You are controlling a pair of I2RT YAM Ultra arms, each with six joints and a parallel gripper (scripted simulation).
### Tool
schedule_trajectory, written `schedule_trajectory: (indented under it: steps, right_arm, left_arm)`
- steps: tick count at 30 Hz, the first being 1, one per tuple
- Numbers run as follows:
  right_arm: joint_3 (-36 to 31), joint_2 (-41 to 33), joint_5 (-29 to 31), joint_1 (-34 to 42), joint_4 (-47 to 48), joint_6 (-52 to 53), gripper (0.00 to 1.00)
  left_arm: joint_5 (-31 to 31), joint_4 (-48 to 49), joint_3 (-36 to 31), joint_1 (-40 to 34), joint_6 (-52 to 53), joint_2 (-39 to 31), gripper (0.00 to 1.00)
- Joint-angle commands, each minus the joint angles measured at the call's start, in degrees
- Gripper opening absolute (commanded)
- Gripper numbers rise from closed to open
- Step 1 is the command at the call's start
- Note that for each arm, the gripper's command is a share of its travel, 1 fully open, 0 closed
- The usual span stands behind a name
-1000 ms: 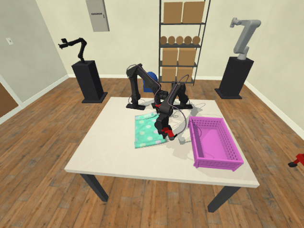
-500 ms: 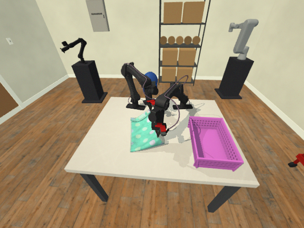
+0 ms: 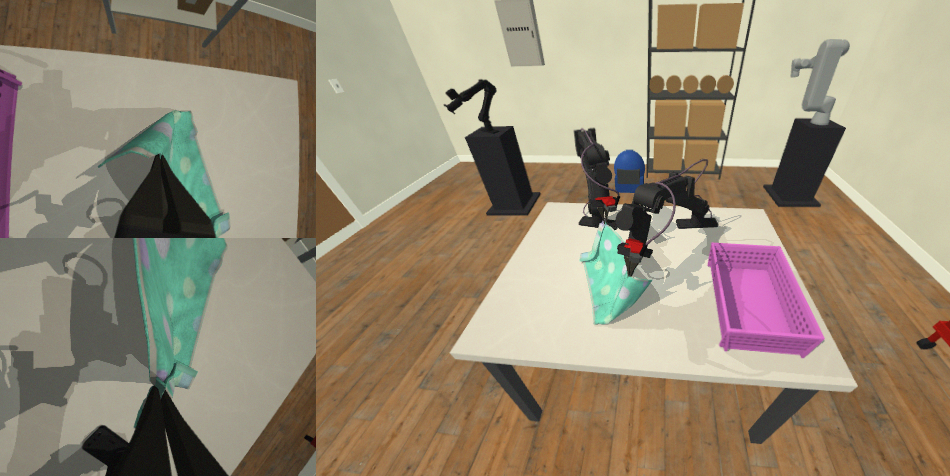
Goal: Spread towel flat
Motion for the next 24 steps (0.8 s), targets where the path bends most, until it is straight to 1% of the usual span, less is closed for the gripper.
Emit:
schedule_trajectory:
  steps: [1,2,7,8,9,11,12,15,16,21,24]
  right_arm:
    - [4.1,-1.3,-2.1,-4.0,-2.0,-5.2,0.00]
    - [6.6,0.3,-2.3,-8.3,-2.5,-6.3,0.00]
    - [7.4,0.9,-3.6,-9.4,-2.9,-7.2,0.00]
    - [9.8,1.5,-3.7,-12.9,-3.0,-7.6,0.00]
    - [9.9,1.6,-3.8,-13.0,-3.1,-7.7,0.00]
    - [9.9,1.6,-3.8,-13.0,-3.1,-7.7,0.00]
    - [10.1,0.2,-4.0,-13.1,-3.2,-7.8,0.00]
    - [10.1,0.1,-4.1,-12.7,-3.3,-7.9,0.00]
    - [12.2,2.3,-4.0,-15.9,-3.3,-7.8,0.00]
    - [12.5,0.9,-4.2,-15.7,-3.1,-7.9,0.00]
    - [12.5,0.9,-4.2,-15.6,-3.1,-7.8,0.00]
  left_arm:
    - [0.1,4.7,1.1,-1.1,5.0,-2.4,0.00]
    - [0.0,7.1,1.9,-1.7,6.6,-2.8,0.00]
    - [0.7,11.0,-2.6,-0.3,8.3,-4.5,0.00]
    - [0.9,13.3,-1.9,-1.1,10.0,-4.7,0.00]
    - [1.1,14.3,-3.3,-0.6,10.9,-5.3,0.00]
    - [1.1,14.3,-3.3,-0.6,10.9,-5.3,0.00]
    - [1.6,16.9,-6.4,-0.6,11.2,-6.6,0.00]
    - [1.9,21.4,-12.7,-0.5,11.4,-9.5,0.00]
    - [2.3,24.4,-13.5,-1.2,13.1,-10.3,0.00]
    - [3.1,34.8,-26.2,-0.6,14.0,-15.9,0.00]
    - [3.3,40.2,-32.0,-0.5,14.2,-18.4,0.00]
